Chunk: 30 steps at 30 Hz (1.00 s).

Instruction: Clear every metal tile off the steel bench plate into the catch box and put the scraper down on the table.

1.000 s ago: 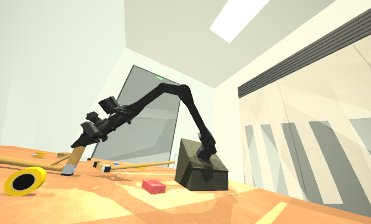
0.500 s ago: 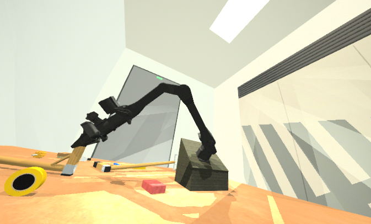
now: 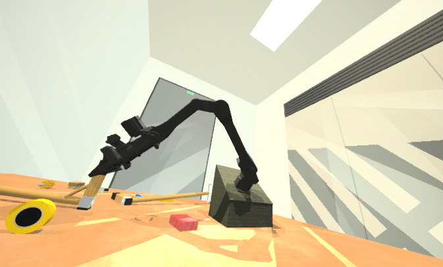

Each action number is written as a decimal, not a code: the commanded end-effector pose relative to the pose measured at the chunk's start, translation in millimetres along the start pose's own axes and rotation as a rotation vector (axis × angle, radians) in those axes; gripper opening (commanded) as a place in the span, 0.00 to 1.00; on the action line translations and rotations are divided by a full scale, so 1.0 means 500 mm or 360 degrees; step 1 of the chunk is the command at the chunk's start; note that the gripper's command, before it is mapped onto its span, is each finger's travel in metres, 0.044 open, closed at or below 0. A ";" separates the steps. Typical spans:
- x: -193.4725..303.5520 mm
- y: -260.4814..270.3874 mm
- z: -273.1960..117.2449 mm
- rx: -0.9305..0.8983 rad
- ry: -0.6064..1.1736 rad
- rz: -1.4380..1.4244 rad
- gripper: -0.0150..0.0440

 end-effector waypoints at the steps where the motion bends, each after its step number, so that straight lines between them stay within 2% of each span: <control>1: 0.006 -0.002 -0.016 0.0004 -0.0005 0.0005 0.25; 30: 0.071 -0.001 -0.072 0.0009 -0.0003 0.0005 0.25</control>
Point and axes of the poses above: the point midway between the two fingers, 35 mm back from their tips, its own z axis out along the fingers, its own y axis across the jaws, x = y × z, the point moved 5 cm from there along -z, back along the fingers, and after that the axes turned 13 degrees about -z, right-handed, at the moved point
